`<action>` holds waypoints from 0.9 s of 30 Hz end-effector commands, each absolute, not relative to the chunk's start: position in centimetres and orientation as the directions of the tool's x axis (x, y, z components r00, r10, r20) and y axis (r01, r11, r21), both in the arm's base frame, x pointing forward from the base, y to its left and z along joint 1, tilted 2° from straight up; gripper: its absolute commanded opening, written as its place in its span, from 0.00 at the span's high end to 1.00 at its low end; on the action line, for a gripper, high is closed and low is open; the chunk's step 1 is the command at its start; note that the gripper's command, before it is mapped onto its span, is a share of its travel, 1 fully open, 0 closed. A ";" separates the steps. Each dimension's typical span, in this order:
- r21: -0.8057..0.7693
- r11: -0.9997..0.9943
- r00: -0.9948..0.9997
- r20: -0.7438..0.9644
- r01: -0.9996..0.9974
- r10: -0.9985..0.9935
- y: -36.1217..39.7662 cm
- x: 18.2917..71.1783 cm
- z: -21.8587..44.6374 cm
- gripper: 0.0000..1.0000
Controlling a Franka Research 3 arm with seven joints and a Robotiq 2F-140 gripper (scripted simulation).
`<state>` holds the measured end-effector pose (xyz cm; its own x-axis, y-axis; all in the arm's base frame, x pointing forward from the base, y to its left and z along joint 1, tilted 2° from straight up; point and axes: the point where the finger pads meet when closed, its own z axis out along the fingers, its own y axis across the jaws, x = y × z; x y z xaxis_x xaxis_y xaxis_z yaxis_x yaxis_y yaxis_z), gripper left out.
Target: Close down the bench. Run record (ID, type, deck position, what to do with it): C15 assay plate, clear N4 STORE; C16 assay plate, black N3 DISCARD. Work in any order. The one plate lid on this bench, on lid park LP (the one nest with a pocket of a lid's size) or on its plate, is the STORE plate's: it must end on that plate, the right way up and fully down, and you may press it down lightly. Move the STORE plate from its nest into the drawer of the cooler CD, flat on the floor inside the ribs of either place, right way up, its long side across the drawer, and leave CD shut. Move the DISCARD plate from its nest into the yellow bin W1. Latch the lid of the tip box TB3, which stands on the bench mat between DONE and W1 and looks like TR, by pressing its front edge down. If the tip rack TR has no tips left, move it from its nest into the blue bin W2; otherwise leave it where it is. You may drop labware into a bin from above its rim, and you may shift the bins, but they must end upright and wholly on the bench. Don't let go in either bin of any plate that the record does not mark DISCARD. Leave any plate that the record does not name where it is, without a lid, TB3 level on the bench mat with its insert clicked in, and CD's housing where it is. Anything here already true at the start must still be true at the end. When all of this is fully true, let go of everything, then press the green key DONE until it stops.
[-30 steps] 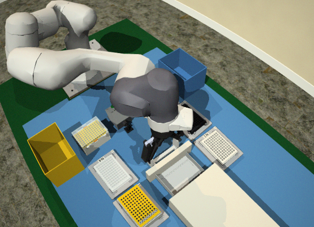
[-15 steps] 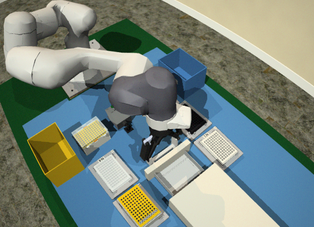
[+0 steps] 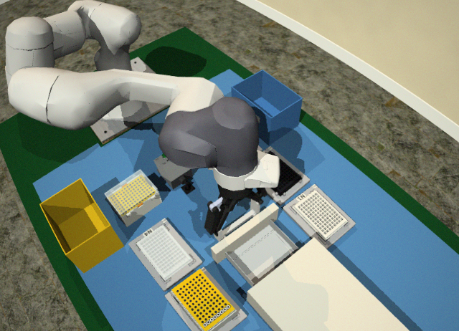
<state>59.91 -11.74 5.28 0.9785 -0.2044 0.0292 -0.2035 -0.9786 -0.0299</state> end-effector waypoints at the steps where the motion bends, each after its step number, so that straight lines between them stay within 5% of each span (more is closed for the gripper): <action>1: -0.027 -0.978 0.978 0.025 -0.205 -0.205 -11.7 59.7 5.1 1.00; 27: -0.027 -0.978 0.978 0.025 -0.205 -0.205 -11.6 59.2 5.1 1.00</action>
<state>59.64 -11.69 5.27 0.9786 -0.2039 0.0292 -0.2030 -0.9787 -0.0299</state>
